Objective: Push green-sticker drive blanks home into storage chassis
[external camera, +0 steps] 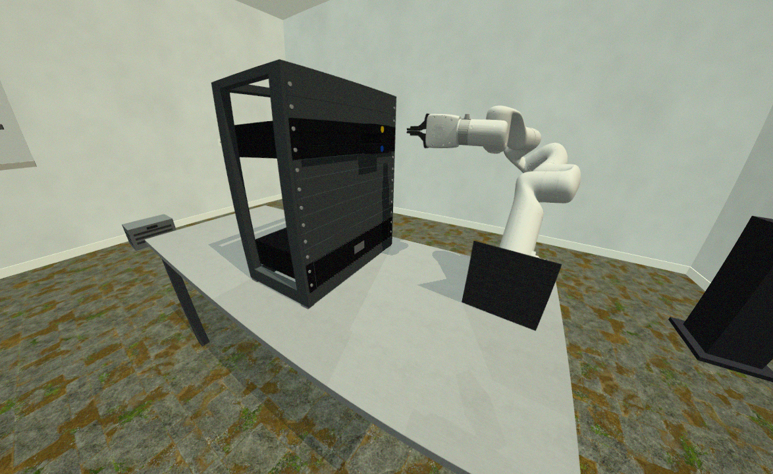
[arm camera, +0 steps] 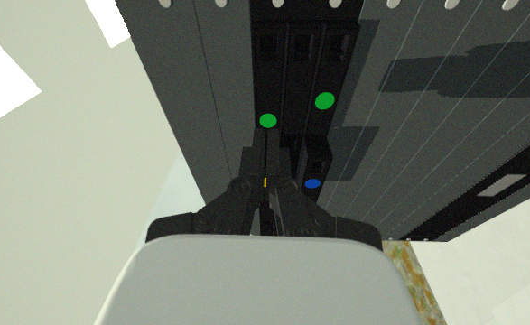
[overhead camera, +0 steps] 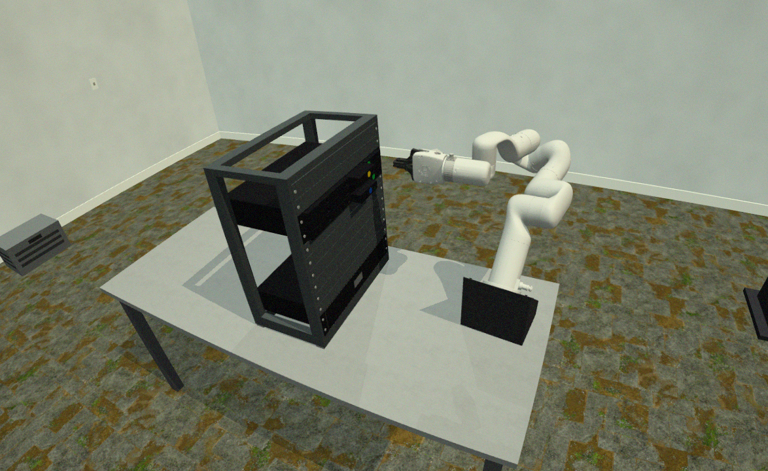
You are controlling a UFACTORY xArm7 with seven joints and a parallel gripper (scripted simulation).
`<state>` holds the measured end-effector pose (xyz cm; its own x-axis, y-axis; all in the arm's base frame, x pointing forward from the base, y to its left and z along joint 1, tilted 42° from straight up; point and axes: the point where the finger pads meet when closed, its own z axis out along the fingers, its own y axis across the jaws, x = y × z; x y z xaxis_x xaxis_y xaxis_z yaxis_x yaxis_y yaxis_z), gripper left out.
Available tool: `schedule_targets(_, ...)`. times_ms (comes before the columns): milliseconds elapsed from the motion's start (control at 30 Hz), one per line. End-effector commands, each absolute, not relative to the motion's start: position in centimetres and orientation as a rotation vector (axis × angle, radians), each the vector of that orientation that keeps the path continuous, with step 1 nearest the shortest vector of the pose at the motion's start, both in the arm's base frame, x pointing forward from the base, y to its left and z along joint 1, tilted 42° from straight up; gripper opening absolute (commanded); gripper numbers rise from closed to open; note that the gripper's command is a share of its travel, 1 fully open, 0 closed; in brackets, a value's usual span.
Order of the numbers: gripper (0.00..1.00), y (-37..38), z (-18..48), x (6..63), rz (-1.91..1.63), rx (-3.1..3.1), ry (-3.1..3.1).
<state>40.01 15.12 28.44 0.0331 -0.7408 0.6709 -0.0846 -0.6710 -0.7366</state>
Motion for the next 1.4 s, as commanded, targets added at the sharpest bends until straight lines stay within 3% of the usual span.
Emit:
schedule_targets(0, 0.00, 15.2, 28.8, 38.6, -1.684, -1.808, 0.835)
schedule_targets(600, 0.00, 15.2, 28.9, 36.9, -1.684, -1.808, 0.835)
schedule_targets(1367, 0.00, 15.5, 29.9, 25.8, -1.684, -1.808, 0.835)
